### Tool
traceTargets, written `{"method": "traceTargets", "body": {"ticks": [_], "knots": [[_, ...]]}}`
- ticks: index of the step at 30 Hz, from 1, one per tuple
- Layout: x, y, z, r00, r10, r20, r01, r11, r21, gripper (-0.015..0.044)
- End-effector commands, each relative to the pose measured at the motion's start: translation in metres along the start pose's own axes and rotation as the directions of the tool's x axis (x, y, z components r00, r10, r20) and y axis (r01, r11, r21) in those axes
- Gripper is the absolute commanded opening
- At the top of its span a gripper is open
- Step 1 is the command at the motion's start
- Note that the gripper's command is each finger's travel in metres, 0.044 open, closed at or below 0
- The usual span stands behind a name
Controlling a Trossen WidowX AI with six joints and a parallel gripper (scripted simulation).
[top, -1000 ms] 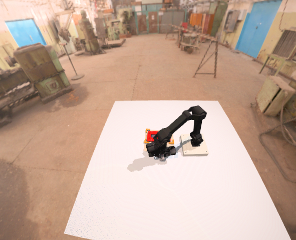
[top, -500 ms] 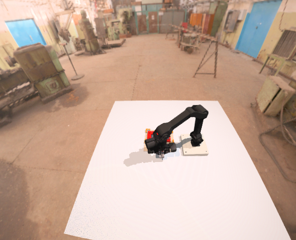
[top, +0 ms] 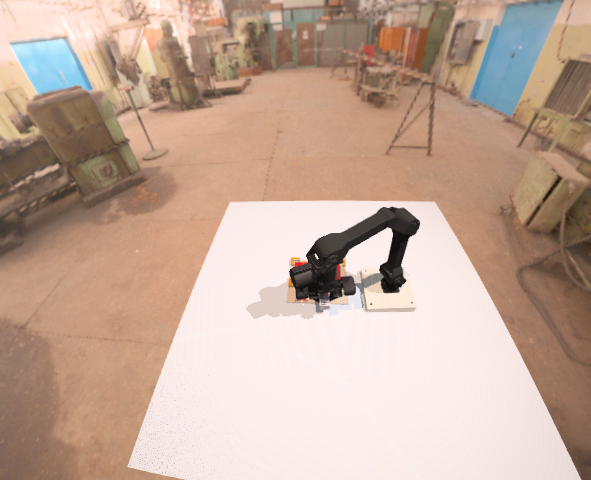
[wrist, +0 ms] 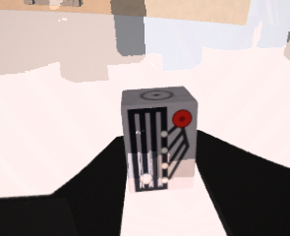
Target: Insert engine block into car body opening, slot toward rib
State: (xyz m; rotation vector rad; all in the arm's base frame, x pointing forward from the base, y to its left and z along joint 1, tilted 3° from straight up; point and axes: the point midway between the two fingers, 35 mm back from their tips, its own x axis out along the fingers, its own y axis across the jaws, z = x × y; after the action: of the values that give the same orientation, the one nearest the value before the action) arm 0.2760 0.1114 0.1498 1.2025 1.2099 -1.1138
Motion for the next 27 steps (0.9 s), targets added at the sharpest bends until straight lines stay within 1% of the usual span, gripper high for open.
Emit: {"method": "traceTargets", "body": {"ticks": [1, 4, 14, 27], "knots": [[-0.010, -0.001, 0.000, 1.000, 0.009, -0.006, -0.009, 1.000, -0.004, 0.0000], [-0.008, 0.001, 0.004, 1.000, 0.009, -0.005, -0.009, 0.999, -0.033, 0.0000], [0.002, 0.015, 0.029, 1.000, 0.008, 0.001, -0.008, 0.975, -0.224, 0.0000], [0.015, 0.029, 0.063, 1.000, 0.008, 0.003, -0.006, 0.891, -0.454, 0.0000]]}}
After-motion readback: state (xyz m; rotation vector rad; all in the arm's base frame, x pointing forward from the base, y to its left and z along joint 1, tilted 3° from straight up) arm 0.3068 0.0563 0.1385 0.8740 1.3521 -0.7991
